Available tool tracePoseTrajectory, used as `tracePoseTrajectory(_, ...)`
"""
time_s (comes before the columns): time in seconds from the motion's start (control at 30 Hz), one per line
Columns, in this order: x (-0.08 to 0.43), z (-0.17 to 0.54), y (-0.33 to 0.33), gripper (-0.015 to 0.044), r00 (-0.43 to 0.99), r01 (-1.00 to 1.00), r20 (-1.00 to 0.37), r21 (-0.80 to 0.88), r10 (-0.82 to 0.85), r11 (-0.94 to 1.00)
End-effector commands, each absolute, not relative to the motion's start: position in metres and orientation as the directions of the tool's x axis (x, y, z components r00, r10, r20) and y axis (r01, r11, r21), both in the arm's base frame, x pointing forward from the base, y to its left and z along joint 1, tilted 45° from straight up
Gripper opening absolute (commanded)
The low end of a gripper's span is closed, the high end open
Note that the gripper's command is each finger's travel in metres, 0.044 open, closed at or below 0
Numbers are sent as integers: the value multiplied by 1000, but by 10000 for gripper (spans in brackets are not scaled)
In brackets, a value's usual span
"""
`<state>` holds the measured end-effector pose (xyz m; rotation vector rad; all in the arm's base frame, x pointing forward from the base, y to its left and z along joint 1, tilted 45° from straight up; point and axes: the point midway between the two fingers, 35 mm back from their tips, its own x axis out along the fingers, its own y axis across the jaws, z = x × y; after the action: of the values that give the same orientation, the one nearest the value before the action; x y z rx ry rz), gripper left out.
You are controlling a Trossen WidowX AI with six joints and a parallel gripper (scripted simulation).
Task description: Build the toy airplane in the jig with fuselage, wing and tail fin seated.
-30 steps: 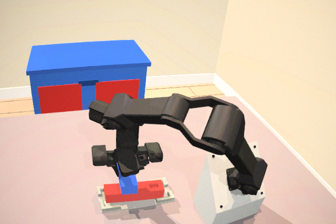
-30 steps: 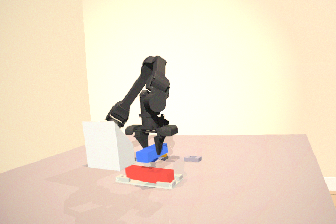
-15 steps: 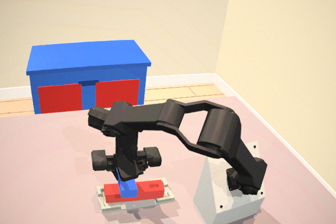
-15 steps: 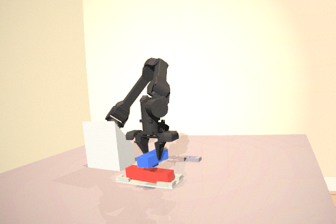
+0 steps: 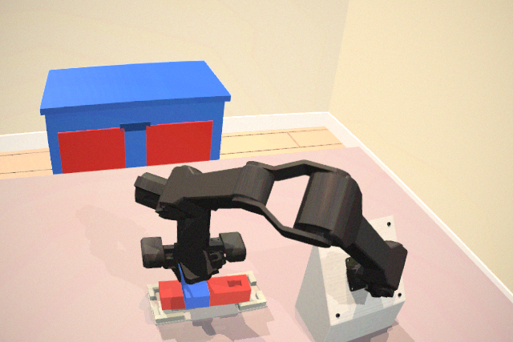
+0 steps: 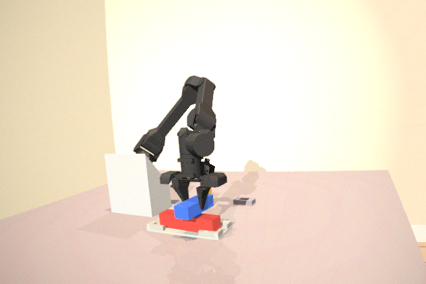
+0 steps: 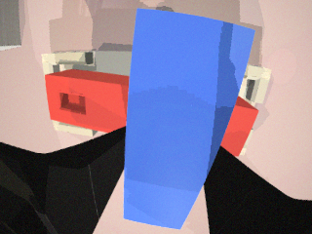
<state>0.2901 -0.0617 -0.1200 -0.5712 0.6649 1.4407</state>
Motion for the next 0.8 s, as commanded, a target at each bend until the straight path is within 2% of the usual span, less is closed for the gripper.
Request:
tracePoseTrajectory(0.0,289,-122,-59,195,11,-997,-711,43,703,59)
tracePoseTrajectory(0.43,288,-122,-59,195,11,-997,-711,43,703,59)
tracePoseTrajectory(0.6,290,-121,-61,161,15,-997,-713,38,701,60)
tracePoseTrajectory(0.77,290,-121,-61,30,15,-997,-713,38,701,60)
